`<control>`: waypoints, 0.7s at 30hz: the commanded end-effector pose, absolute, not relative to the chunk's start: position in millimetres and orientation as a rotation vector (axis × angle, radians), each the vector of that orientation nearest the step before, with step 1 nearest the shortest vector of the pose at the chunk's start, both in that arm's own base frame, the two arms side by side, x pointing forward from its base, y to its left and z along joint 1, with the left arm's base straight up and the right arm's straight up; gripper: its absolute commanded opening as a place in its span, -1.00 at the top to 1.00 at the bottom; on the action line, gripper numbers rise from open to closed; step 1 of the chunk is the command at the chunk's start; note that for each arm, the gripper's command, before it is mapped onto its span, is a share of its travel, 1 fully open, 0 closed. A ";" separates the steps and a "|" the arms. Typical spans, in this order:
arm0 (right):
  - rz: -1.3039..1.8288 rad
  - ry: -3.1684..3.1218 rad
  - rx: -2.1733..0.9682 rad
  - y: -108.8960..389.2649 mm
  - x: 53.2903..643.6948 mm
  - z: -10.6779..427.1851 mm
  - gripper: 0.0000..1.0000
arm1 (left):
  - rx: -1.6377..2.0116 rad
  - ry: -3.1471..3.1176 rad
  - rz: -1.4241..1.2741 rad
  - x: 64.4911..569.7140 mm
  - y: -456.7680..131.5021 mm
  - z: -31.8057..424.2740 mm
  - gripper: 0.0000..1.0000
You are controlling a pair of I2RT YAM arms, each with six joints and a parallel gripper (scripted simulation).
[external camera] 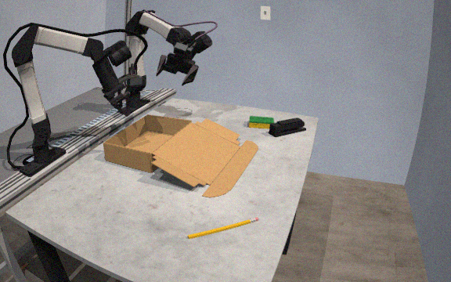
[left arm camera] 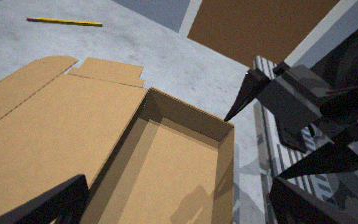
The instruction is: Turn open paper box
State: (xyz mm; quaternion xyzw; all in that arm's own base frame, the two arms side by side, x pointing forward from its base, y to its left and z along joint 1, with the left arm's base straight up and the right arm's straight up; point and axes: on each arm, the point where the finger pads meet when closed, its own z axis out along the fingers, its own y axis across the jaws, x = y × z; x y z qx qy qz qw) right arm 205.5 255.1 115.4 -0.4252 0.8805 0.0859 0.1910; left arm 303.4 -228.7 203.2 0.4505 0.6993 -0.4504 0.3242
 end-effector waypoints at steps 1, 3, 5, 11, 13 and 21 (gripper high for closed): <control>0.257 2.436 -1.204 257.2 204.7 120.1 -1.00 | 1.199 1.776 -1.162 308.3 -229.1 219.8 -1.00; 0.257 2.436 -1.204 257.2 204.8 120.1 -1.00 | 1.199 1.776 -1.162 308.3 -229.1 219.8 -1.00; 0.257 2.436 -1.204 257.2 204.8 120.1 -1.00 | 1.199 1.776 -1.162 308.3 -229.1 219.8 -1.00; 0.255 2.436 -1.197 259.3 208.6 121.5 -1.00 | 1.199 1.776 -1.162 308.3 -229.1 219.8 -1.00; 0.254 2.437 -1.197 259.1 208.4 121.3 -1.00 | 1.198 1.777 -1.162 308.3 -229.1 219.8 -1.00; 0.254 2.437 -1.197 259.1 208.4 121.3 -1.00 | 1.198 1.777 -1.162 308.3 -229.1 219.8 -1.00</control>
